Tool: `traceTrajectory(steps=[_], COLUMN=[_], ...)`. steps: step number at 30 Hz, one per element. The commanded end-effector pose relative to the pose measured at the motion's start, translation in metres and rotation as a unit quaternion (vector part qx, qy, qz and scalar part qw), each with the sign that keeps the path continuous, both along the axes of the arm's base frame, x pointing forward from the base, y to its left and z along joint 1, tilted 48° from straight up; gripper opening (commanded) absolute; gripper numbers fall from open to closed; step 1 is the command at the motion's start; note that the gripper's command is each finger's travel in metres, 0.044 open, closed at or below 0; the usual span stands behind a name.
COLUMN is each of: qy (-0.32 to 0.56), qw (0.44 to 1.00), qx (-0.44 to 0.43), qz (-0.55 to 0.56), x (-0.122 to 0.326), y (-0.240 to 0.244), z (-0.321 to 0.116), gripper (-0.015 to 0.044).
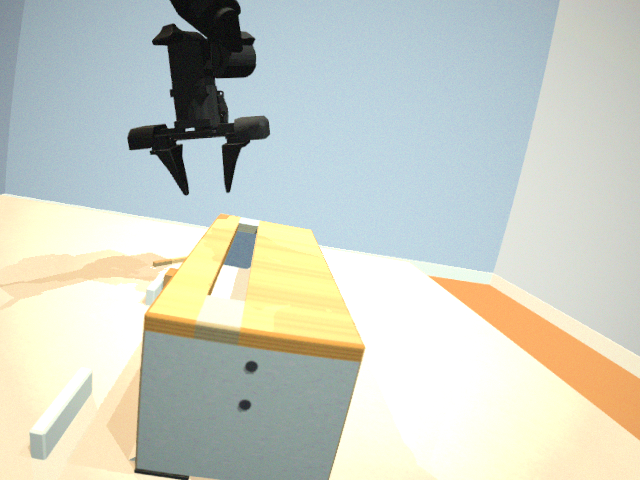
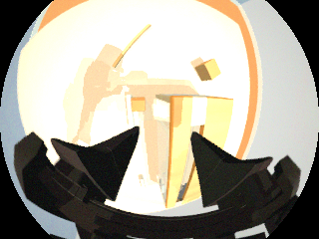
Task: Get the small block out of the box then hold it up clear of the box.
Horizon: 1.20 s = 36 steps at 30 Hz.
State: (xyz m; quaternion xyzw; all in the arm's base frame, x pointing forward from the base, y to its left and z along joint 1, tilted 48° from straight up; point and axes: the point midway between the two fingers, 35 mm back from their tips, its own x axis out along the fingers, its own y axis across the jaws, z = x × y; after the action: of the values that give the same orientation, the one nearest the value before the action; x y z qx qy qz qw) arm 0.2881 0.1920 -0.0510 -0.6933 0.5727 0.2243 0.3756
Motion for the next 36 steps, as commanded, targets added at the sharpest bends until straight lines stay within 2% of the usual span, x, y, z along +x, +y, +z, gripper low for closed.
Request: traceTrajectory(steps=[1, 13, 30, 36], qy=[0.263, 0.448, 0.450, 0.450], qw=[0.889, 0.662, 0.659, 0.659], qx=[-0.164, -0.272, -0.273, -0.274], qz=[0.338, 0.536, 0.538, 0.537], x=[-0.011, -0.017, -0.017, -0.018], y=[0.009, 0.015, 0.014, -0.046], z=[-0.012, -0.015, -0.017, -0.074], gripper=[0.0285, 0.0285, 0.0285, 0.0285])
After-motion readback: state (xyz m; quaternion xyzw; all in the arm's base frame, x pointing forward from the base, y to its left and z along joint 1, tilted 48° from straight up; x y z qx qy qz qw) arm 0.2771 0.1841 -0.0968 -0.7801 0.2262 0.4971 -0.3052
